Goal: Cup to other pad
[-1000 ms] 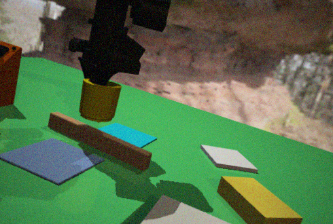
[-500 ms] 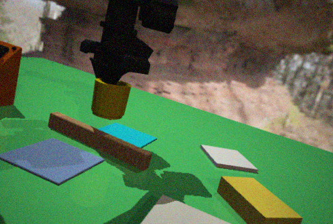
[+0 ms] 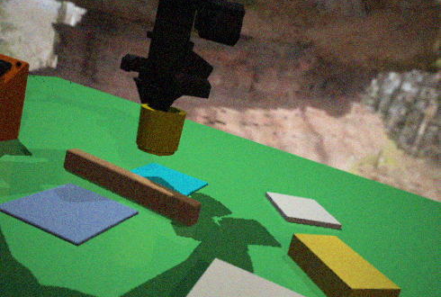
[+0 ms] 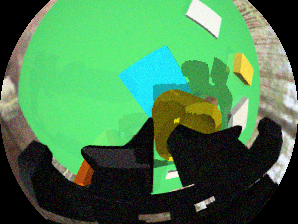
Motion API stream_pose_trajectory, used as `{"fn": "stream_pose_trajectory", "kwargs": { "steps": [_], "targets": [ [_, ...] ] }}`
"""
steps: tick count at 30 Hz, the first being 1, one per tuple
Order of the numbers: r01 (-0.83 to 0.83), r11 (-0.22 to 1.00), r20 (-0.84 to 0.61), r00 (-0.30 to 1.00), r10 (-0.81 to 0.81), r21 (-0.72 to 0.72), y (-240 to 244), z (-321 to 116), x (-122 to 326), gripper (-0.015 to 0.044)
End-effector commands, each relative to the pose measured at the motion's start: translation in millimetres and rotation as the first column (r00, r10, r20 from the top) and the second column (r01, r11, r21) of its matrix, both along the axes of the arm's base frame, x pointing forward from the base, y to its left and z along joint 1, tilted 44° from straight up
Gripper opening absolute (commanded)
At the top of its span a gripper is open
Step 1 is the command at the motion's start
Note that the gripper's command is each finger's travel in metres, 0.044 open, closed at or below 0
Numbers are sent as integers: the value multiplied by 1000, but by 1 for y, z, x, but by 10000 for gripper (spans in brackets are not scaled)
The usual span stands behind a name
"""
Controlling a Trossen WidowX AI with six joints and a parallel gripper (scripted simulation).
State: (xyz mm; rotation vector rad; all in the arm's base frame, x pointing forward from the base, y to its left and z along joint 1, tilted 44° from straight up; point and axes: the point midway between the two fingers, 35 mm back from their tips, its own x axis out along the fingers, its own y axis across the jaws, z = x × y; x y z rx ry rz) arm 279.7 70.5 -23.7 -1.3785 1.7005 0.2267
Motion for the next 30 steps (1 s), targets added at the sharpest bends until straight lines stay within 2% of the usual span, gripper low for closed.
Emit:
{"fn": "stream_pose_trajectory", "kwargs": {
  "steps": [1, 15, 30],
  "targets": [
    [1, 1000, 2, 1000, -1, 4, 8, -6, 3, 0],
    [2, 1000, 3, 1000, -2, 5, 30, -24, 8, 0],
    [1, 1000, 3, 1000, -1, 5, 15, -40, 10, 0]
  ]
}}
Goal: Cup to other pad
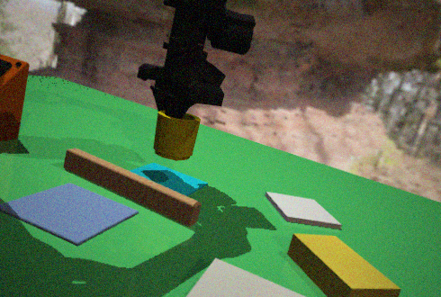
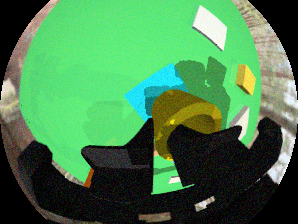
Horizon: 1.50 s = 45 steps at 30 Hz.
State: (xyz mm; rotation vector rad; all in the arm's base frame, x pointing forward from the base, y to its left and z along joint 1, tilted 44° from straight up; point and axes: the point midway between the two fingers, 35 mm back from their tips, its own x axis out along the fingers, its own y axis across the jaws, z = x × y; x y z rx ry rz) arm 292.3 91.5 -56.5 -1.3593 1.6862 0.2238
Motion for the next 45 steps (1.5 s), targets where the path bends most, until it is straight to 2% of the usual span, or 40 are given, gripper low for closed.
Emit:
{"fn": "stream_pose_trajectory", "kwargs": {
  "steps": [1, 19, 36, 41, 45],
  "targets": [
    [-6, 1000, -13, 1000, 5, -11, -7, -8, -2, 0],
    [-5, 1000, -13, 1000, 5, -13, -28, -31, -2, 0],
    [1, 1000, -4, 1000, -1, -6, -26, -29, 0, 0],
    [1, 1000, -4, 1000, -1, -6, -26, -29, 0, 131],
    [1, 1000, -4, 1000, -1, -6, -26, -29, 0, 147]
  ]
}}
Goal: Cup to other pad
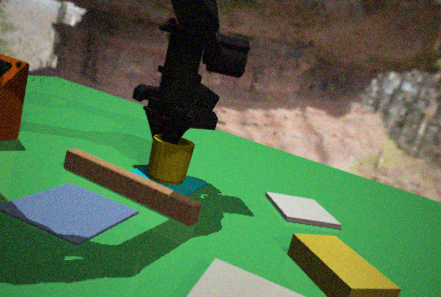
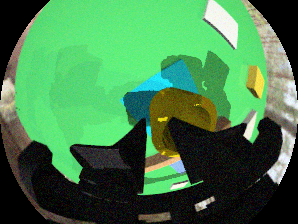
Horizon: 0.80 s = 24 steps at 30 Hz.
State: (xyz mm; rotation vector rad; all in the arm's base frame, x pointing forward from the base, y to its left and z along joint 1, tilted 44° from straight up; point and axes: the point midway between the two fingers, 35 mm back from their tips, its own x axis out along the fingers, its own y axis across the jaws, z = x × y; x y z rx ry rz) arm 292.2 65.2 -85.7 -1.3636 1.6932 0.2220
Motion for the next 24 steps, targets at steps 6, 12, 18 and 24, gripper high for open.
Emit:
{"fn": "stream_pose_trajectory", "kwargs": {
  "steps": [6, 12, 18, 24],
  "targets": [
    [-1, 1000, 1, 1000, 1, 1, 3, 3, 0, 147],
    [-2, 1000, -1, 1000, 2, 0, 10, 10, 0, 147],
    [-3, 1000, -3, 1000, 3, -1, 18, 18, -1, 147],
    [-5, 1000, -5, 1000, 4, -2, 25, 26, -3, 147]
  ]
}}
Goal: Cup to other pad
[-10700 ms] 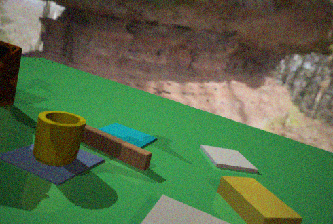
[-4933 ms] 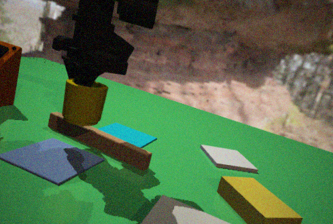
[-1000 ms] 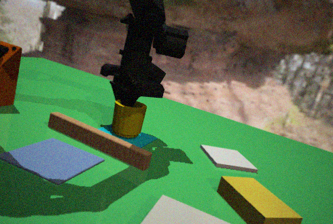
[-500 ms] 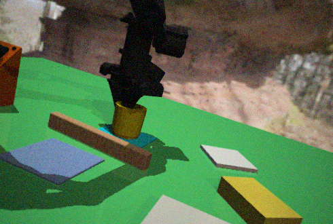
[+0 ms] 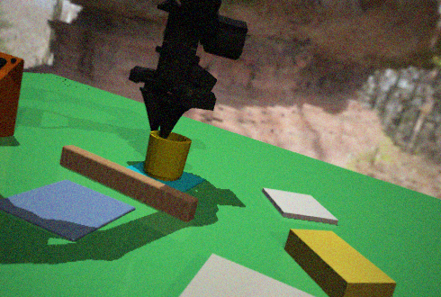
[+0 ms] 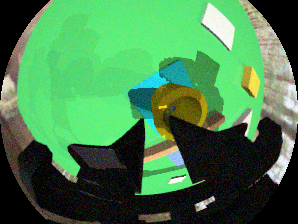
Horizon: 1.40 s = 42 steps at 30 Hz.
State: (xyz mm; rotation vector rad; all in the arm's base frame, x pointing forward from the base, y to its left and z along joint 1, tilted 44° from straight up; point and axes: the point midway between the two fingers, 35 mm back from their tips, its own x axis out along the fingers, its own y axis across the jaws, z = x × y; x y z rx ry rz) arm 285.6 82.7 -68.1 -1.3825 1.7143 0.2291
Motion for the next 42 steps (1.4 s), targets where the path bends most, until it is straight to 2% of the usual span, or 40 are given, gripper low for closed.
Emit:
{"fn": "stream_pose_trajectory", "kwargs": {
  "steps": [1, 15, 26, 42],
  "targets": [
    [1, 1000, 18, 1000, -1, 14, 9, 9, 3, 147],
    [-1, 1000, 15, 1000, 1, 12, 19, 20, -7, 147],
    [-4, 1000, 4, 1000, 4, 2, 19, 19, -7, 435],
    [-1, 1000, 13, 1000, 1, 14, 61, 63, -15, 440]
  ]
}}
